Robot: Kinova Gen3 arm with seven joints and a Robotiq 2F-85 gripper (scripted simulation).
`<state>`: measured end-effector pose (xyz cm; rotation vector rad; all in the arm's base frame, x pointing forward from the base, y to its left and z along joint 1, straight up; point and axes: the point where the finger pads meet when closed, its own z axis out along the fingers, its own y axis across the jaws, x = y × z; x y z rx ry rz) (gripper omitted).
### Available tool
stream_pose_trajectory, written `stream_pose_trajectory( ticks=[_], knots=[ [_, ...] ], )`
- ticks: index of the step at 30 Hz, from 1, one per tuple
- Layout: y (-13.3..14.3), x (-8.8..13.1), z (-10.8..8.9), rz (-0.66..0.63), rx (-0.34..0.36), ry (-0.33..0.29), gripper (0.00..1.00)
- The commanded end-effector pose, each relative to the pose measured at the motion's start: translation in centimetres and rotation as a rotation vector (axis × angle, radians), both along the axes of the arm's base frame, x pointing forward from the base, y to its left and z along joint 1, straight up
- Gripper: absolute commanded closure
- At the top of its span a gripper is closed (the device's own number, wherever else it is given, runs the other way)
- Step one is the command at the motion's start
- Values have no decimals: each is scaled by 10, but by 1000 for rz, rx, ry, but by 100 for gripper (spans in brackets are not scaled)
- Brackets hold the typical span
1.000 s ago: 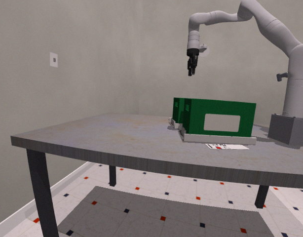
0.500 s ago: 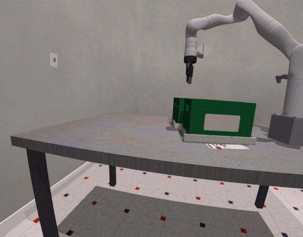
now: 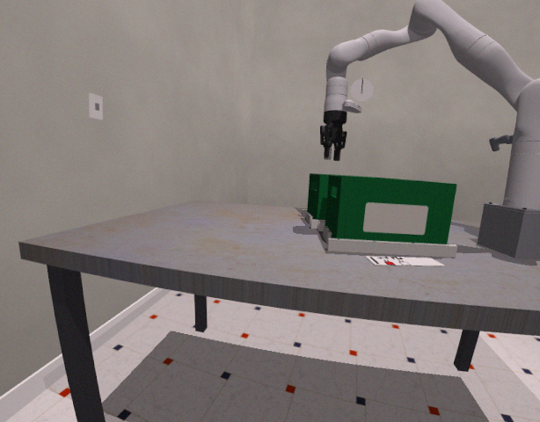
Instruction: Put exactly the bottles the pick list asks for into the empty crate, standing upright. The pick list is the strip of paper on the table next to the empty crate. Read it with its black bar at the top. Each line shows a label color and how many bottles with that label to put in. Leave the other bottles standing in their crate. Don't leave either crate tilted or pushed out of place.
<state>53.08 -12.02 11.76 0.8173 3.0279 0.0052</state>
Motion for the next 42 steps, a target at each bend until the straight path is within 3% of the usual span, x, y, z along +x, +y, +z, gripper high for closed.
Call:
stream_pose_trajectory(
  ticks=[1, 42],
  knots=[
    [0, 1, 1, 0, -1, -2, 33],
    [0, 1, -47, 0, -1, -2, 33]
  ],
)
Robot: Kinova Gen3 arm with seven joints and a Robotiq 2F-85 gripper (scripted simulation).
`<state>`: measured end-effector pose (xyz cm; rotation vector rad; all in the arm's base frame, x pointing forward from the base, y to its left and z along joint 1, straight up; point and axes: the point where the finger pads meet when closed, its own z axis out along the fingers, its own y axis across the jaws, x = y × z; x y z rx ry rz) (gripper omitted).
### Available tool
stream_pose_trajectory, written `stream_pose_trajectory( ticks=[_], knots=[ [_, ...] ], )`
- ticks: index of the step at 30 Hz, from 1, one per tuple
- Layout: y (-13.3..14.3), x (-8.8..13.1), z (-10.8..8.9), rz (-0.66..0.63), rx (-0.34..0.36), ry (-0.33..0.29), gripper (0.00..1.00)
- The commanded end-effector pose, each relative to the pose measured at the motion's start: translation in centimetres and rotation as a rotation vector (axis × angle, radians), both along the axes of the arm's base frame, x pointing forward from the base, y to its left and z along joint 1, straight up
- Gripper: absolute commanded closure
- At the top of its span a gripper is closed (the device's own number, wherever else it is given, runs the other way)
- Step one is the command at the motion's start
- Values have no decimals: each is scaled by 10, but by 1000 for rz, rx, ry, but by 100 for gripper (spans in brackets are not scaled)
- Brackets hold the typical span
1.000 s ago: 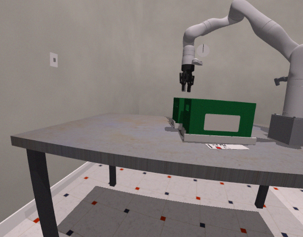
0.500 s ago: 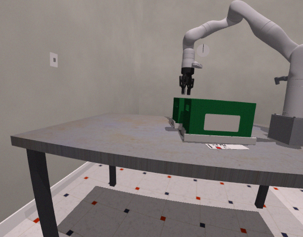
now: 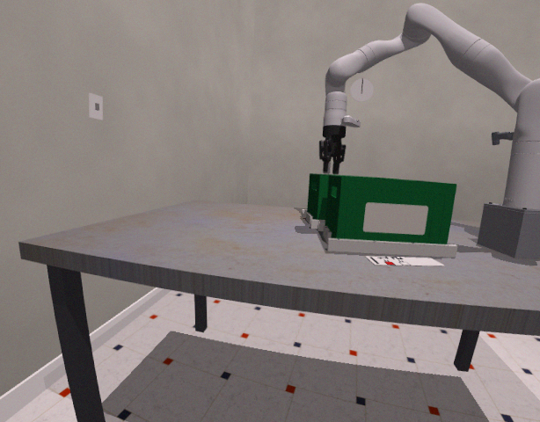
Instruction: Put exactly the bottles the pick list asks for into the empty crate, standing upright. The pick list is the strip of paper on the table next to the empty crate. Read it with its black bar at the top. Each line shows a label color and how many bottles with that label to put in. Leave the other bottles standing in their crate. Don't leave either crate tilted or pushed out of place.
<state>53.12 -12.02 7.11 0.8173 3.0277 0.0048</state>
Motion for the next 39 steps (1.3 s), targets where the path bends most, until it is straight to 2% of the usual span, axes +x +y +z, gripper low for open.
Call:
stream_pose_trajectory(
  ticks=[1, 32, 39],
  knots=[
    [0, 1, -2, 0, -1, -2, 33],
    [0, 1, -38, 0, -1, -2, 33],
    [0, 1, -38, 0, -1, -2, 33]
  ],
)
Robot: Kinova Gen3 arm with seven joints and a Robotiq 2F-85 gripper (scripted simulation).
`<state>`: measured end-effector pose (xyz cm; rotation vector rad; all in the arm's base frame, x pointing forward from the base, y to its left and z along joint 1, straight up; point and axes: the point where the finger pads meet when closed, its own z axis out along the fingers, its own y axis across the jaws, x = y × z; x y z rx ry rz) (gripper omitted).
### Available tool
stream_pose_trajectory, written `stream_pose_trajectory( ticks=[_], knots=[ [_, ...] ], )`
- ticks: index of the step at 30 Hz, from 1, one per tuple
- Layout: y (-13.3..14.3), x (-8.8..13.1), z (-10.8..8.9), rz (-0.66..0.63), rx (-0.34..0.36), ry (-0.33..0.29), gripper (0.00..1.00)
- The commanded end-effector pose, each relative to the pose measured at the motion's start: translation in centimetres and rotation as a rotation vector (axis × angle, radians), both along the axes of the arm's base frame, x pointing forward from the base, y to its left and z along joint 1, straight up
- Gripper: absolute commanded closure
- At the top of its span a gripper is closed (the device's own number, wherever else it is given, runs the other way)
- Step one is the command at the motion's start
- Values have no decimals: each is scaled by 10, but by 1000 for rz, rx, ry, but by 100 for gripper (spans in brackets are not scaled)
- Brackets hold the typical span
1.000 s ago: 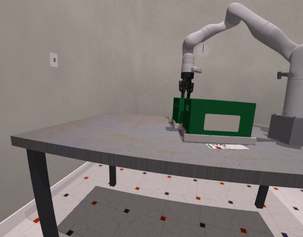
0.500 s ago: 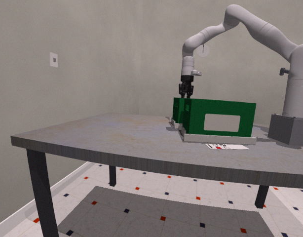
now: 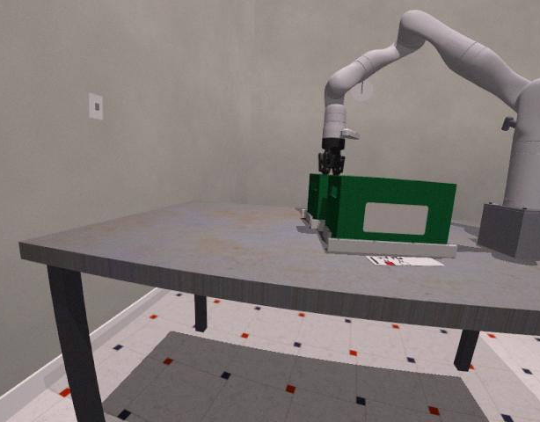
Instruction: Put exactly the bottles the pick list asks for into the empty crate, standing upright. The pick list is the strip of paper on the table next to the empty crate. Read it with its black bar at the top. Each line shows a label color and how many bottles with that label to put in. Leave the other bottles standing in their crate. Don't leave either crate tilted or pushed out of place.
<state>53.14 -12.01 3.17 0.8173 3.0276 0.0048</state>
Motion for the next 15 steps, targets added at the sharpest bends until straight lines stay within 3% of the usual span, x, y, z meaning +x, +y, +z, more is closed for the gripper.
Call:
stream_pose_trajectory(
  ticks=[1, 5, 6, 15],
  knots=[
    [0, 1, 1, 0, -1, -2, 33],
    [0, 1, 1, 0, -1, -2, 33],
    [0, 1, 5, 0, -1, -2, 52],
    [0, 1, 5, 0, -1, -2, 52]
  ],
)
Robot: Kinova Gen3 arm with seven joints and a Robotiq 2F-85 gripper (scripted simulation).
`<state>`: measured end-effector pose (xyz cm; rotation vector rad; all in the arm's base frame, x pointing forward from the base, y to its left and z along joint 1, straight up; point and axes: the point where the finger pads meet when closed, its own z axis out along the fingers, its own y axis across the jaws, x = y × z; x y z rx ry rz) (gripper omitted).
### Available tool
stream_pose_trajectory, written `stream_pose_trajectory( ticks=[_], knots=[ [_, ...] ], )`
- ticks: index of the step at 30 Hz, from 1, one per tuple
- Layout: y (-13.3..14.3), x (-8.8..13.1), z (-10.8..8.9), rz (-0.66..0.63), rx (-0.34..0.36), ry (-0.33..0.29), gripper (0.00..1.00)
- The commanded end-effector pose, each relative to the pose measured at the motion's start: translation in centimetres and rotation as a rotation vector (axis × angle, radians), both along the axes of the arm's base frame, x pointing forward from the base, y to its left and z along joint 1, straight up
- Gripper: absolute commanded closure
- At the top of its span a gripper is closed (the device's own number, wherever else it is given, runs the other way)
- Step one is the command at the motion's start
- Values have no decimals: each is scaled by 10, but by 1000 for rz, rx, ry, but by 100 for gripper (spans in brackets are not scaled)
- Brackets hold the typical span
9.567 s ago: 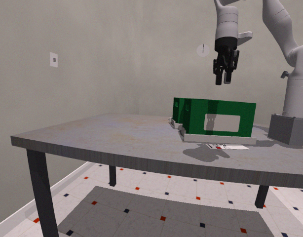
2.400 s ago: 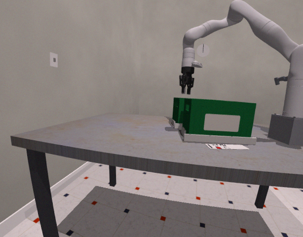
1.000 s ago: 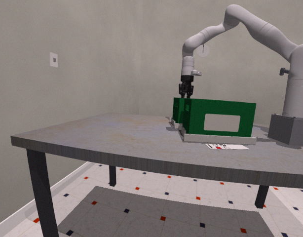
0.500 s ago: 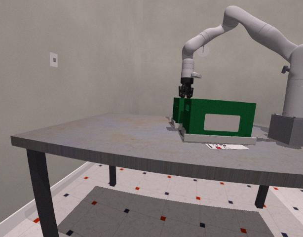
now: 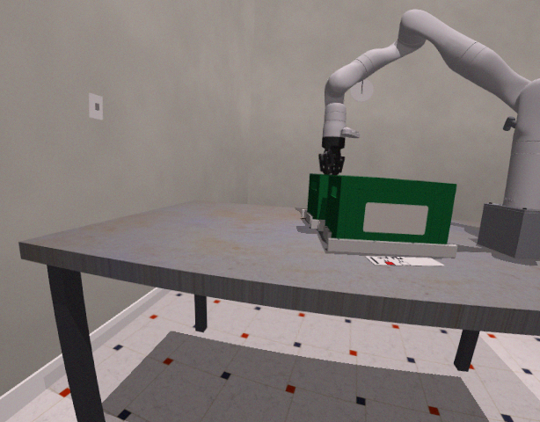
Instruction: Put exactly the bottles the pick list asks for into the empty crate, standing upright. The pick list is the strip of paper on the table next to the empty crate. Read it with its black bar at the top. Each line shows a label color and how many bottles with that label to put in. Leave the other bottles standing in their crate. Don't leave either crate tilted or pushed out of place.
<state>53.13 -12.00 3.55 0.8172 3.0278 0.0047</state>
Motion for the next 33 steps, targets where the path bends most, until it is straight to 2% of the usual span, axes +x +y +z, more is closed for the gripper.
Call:
stream_pose_trajectory(
  ticks=[1, 33],
  knots=[
    [0, 1, 1, 0, -1, -2, 52],
    [0, 1, 1, 0, -1, -2, 62]
  ],
)
